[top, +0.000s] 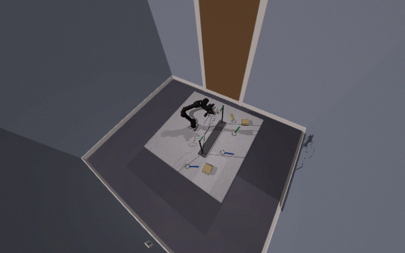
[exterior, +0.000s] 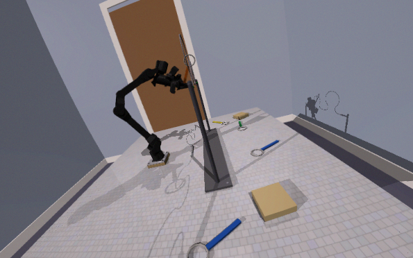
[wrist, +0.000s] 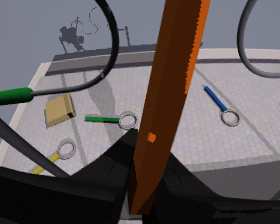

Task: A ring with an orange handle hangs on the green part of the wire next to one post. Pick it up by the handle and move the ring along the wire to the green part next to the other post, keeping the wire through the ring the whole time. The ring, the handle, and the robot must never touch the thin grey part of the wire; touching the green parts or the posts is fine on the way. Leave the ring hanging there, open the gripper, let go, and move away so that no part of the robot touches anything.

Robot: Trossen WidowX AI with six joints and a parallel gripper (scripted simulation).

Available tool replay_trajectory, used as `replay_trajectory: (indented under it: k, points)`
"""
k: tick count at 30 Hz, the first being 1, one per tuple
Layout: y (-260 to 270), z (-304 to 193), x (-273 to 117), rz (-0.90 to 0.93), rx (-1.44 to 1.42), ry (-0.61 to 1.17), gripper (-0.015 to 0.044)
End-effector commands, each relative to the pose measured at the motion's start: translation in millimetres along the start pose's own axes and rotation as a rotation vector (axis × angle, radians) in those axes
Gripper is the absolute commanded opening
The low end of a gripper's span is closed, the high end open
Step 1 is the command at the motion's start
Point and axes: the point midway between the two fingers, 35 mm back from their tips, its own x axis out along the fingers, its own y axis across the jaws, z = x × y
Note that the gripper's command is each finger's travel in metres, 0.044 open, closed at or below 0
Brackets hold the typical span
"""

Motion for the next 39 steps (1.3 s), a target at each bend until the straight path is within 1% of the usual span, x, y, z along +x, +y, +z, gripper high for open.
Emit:
replay_trajectory:
  k: [1, 20, 39]
  points:
    - [-6.7, 0.1, 1.0, -0.042, -0.072, -0.01, -0.015]
    - [-36.3, 7.1, 0.7, -0.225, -0.415, -0.053, -0.015]
    - [-62.2, 24.6, -5.5, -0.417, -0.773, -0.099, -0.015]
